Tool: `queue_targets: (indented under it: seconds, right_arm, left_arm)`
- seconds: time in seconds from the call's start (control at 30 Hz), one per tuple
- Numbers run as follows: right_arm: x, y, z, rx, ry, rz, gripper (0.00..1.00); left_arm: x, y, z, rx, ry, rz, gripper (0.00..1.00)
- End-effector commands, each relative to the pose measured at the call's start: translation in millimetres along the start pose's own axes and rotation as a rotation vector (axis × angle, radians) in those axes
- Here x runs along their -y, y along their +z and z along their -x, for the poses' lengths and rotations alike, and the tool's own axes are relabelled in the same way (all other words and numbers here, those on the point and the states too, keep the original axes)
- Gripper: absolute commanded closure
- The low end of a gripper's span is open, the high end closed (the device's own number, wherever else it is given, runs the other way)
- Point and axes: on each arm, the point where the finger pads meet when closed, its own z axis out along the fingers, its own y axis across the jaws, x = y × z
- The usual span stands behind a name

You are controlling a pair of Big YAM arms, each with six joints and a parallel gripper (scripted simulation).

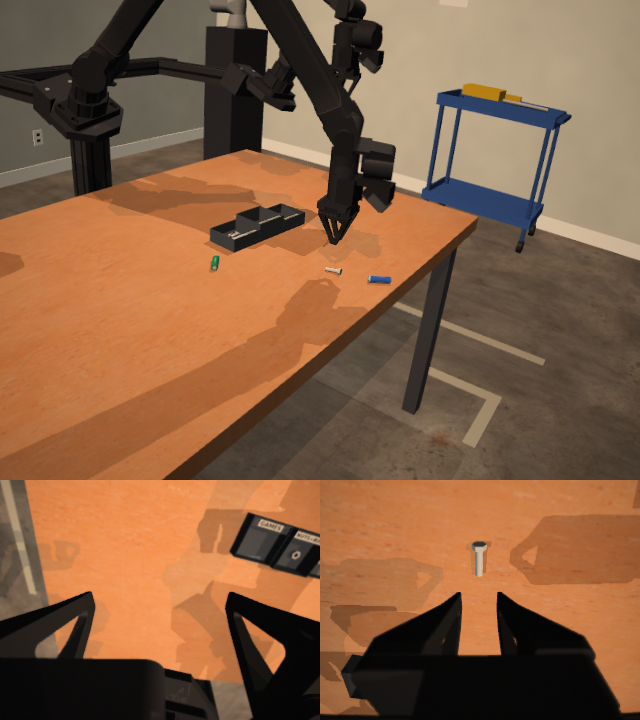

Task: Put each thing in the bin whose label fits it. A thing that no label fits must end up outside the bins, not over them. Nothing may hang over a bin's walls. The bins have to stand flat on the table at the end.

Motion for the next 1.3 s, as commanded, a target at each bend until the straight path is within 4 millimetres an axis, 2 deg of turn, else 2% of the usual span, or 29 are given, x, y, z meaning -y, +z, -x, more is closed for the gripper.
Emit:
queue_targets:
  seconds: [0.0, 0.1, 0.13, 0.2, 0.4, 0.5, 0.53, 0.6, 0.67, 0.77, 0.8, 0.87, 0.9, 1.0, 1.07, 1.1, 1.27]
  right_arm:
    - [-3, -6, 4, 0.021, 0.02, 0.009, 0.71]
    - [-2, -5, 3, 0.016, 0.019, 0.007, 0.71]
    - [2, 10, 5, 0.008, 0.029, 0.001, 0.71]
    - [3, 16, 17, 0.025, 0.023, 0.005, 0.71]
    - [3, 40, 15, 0.023, 0.016, 0.004, 0.71]
    - [-3, 43, 14, 0.025, 0.009, 0.008, 0.71]
    - [-17, 43, 13, 0.03, -0.011, 0.017, 0.71]
    - [-2, 56, 16, 0.024, 0.01, 0.007, 0.71]
    - [2, 65, 19, 0.022, 0.016, 0.004, 0.71]
    - [3, 66, 19, 0.007, 0.01, 0.0, 0.71]
    - [-3, 64, 18, 0.002, -0.001, 0.003, 0.71]
    - [-11, 45, 31, 0.035, -0.007, 0.016, 0.71]
    - [-12, 44, 32, 0.037, -0.007, 0.016, 0.71]
    - [1, 43, 36, 0.042, 0.012, 0.01, 0.71]
    - [1, 43, 36, 0.042, 0.012, 0.01, 0.71]
    - [1, 56, 14, 0.004, 0.0, 0.003, 0.71]
    - [5, 48, 17, 0.035, 0.013, 0.008, 0.71]
  left_arm:
    - [-2, 3, -6, -0.014, 0.002, 0.004, 0.0]
    - [-2, 3, -6, -0.014, 0.002, 0.004, 0.0]
    - [-2, 3, -6, -0.014, 0.002, 0.004, 0.0]
    - [-2, 3, -6, -0.014, 0.002, 0.004, 0.0]
    - [-2, 3, -6, -0.014, 0.002, 0.004, 0.0]
    - [-2, 3, -6, -0.014, 0.002, 0.004, 0.0]
    - [-2, 3, -6, -0.014, 0.002, 0.004, 0.0]
    - [-2, 3, -6, -0.014, 0.002, 0.004, 0.0]
    - [-2, 3, -6, -0.014, 0.002, 0.004, 0.0]
    - [-2, 3, -6, -0.014, 0.002, 0.004, 0.0]
    - [-2, 3, -6, -0.014, 0.002, 0.004, 0.0]
    - [-2, 3, -6, -0.014, 0.002, 0.004, 0.0]
    - [-2, 3, -6, -0.014, 0.002, 0.004, 0.0]
    - [-2, 3, -6, -0.014, 0.002, 0.004, 0.0]
    - [-2, 3, -6, -0.014, 0.002, 0.004, 0.0]
    - [-2, 3, -6, -0.014, 0.002, 0.004, 0.0]
    - [-2, 3, -6, -0.014, 0.002, 0.004, 0.0]
